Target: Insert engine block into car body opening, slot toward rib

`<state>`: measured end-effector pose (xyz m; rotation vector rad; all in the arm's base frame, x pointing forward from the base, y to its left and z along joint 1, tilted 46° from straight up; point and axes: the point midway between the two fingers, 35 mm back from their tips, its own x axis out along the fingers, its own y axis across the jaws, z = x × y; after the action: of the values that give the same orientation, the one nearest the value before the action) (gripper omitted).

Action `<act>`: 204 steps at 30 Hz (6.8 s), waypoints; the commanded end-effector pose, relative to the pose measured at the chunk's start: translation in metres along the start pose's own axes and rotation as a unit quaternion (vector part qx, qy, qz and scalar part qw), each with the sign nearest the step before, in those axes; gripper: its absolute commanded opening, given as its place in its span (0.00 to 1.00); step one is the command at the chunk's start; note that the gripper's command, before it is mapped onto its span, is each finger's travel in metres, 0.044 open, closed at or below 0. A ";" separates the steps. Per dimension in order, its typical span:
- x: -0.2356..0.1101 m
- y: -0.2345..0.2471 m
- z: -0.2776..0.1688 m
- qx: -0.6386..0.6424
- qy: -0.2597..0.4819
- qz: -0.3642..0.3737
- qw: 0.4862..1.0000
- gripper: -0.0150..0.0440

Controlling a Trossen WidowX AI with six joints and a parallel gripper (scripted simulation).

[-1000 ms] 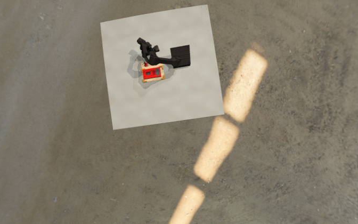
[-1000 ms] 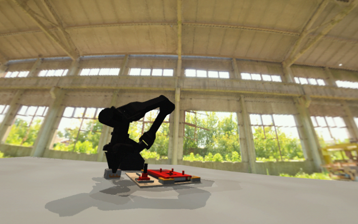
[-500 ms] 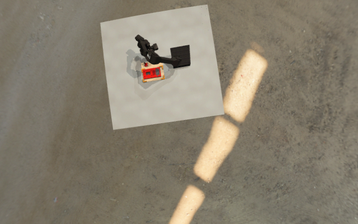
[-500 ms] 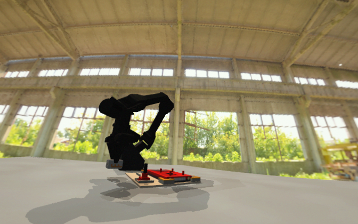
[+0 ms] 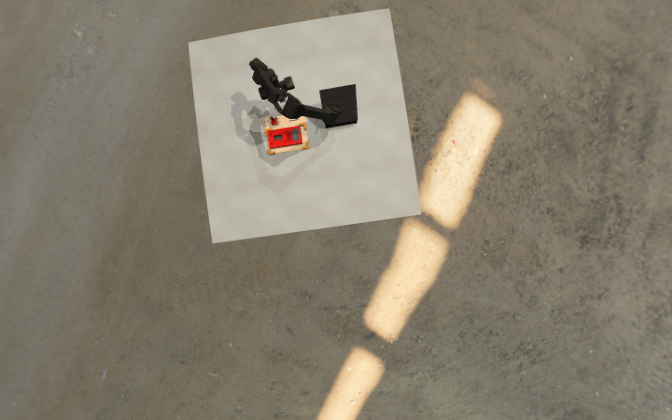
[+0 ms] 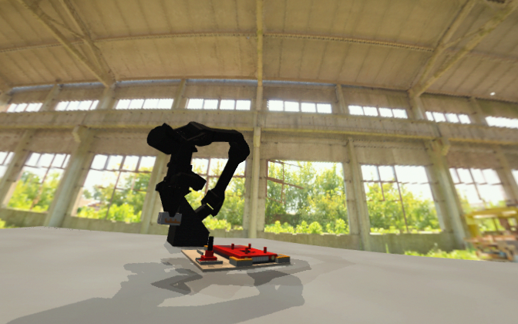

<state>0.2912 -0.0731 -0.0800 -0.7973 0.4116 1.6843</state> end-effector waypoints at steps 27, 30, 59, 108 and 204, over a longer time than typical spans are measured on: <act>-0.033 -0.030 0.029 0.154 0.016 -0.003 0.988 0.25; -0.031 -0.035 0.035 0.189 0.018 -0.004 0.982 0.25; 0.000 -0.082 0.105 0.505 0.018 -0.014 0.863 0.25; 0.036 -0.105 0.192 0.785 -0.004 -0.001 0.619 0.52; 0.049 -0.106 0.192 0.773 -0.004 -0.001 0.634 0.52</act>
<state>0.3326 0.1136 0.0373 0.5275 1.5224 0.7338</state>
